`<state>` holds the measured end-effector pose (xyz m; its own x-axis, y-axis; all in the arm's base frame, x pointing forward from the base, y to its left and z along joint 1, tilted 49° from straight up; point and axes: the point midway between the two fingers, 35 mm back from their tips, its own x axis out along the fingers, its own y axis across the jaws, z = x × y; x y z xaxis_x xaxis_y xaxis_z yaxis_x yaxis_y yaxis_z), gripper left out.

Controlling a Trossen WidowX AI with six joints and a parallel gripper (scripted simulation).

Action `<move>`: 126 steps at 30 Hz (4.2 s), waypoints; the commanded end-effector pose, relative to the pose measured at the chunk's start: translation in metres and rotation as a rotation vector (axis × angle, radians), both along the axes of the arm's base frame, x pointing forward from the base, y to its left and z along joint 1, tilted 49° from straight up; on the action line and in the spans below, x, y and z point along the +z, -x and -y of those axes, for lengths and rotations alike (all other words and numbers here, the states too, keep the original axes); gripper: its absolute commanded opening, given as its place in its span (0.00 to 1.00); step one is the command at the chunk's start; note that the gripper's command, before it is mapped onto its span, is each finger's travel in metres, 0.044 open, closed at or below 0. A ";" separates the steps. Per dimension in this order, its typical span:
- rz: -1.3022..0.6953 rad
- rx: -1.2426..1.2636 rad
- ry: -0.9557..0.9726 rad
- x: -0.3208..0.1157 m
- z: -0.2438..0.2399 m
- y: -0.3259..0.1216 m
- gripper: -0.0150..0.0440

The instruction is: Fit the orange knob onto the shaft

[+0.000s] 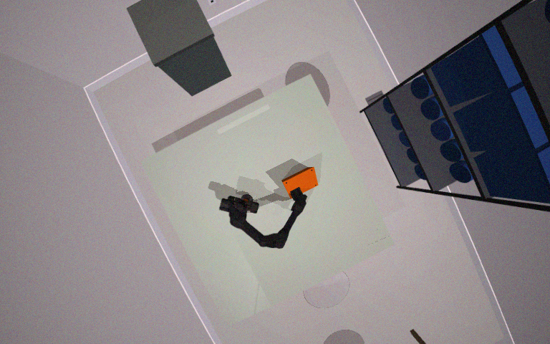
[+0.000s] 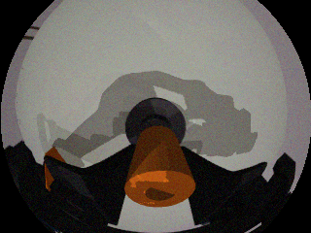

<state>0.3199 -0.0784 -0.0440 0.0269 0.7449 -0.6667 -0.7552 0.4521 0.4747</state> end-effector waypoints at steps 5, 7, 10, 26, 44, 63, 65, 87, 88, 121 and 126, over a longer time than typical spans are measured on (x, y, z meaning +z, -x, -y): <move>0.009 0.005 0.000 0.000 -0.001 0.001 0.25; 0.009 0.005 0.000 0.000 -0.001 0.002 0.25; 0.009 0.005 0.000 0.000 -0.001 0.003 0.25; 0.073 0.063 0.002 0.003 0.003 0.003 0.25; 0.165 0.145 0.006 0.000 -0.001 0.001 0.25; 0.184 0.162 0.007 0.003 0.003 0.003 0.25; 0.230 0.203 0.008 0.003 0.003 0.003 0.25; 0.321 0.284 0.011 0.000 -0.001 0.002 0.25; 0.321 0.284 0.011 0.000 -0.001 0.002 0.25; 0.477 0.424 0.017 0.002 0.002 -0.001 0.25; 0.477 0.424 0.017 0.002 0.001 0.000 0.25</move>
<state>0.3202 -0.0799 -0.0422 0.0285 0.7455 -0.6659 -0.9961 0.0767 0.0433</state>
